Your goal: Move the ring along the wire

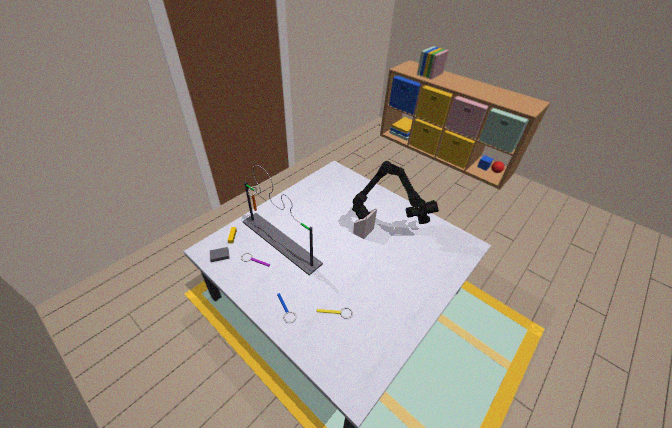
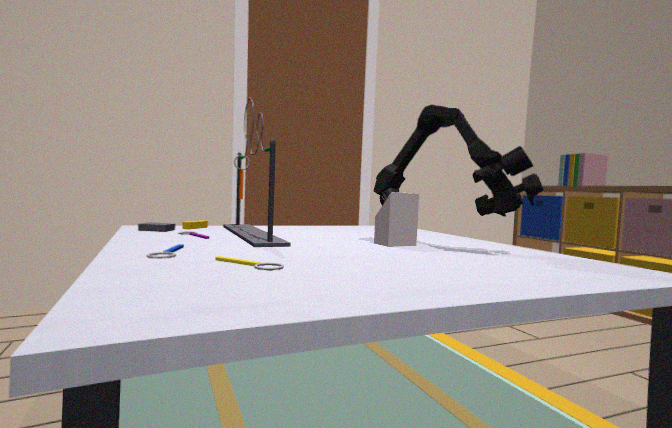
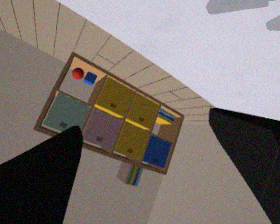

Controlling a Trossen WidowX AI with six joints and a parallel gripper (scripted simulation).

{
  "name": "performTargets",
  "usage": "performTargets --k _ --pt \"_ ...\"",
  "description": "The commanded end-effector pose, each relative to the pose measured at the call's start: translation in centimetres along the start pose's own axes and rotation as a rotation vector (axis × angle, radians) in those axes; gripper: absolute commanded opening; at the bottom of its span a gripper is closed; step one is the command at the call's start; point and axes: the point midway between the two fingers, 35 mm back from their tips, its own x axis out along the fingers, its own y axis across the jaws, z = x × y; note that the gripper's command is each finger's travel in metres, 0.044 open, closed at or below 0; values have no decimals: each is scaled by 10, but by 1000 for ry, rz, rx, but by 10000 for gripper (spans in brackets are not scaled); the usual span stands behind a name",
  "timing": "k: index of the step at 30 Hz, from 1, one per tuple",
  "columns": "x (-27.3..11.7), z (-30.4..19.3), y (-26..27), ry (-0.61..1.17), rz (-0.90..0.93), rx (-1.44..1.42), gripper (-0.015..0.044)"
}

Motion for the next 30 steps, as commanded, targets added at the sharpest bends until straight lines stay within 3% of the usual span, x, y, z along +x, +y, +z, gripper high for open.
performTargets --k 1,9,30 --pt "-1 0 0 0 2 -1 374" --pt "-50 -2 28 -10 158 -81 164" --pt "-258 -36 90 -310 644 -613 160"
